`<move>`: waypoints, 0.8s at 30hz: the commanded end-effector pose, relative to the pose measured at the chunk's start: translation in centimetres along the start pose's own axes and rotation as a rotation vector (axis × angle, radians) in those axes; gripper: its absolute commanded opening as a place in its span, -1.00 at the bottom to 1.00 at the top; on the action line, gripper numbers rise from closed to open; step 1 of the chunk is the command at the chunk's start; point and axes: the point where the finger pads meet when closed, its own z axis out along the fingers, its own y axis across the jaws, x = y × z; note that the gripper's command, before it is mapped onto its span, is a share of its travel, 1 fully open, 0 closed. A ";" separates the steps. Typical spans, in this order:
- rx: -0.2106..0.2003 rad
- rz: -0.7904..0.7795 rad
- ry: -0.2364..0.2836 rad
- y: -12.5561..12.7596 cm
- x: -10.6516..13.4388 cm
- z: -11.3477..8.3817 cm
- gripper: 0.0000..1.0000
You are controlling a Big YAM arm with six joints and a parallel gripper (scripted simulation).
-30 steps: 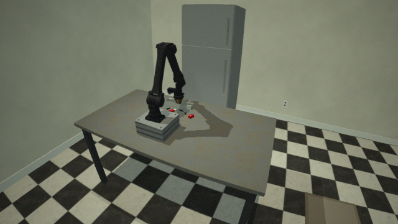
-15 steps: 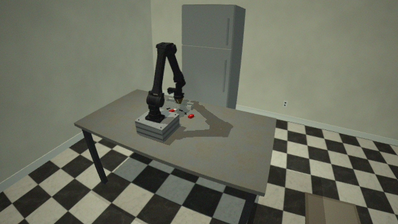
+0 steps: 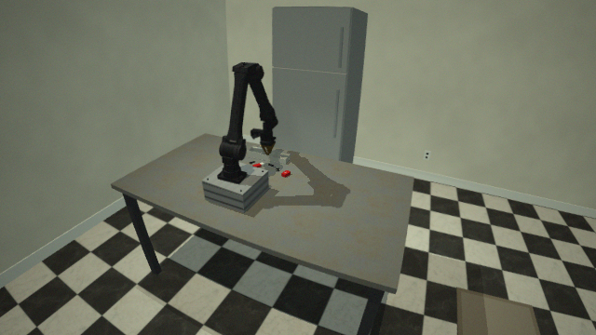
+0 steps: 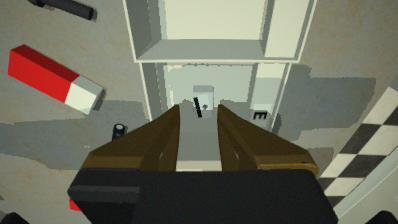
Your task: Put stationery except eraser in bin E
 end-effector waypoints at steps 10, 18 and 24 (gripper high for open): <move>0.059 0.000 -0.008 -2.5 -0.3 -3.8 -0.43; 0.066 0.003 -0.009 -2.7 -0.5 -6.3 -0.43; 0.006 0.002 -0.007 -1.1 -0.5 -4.1 -0.43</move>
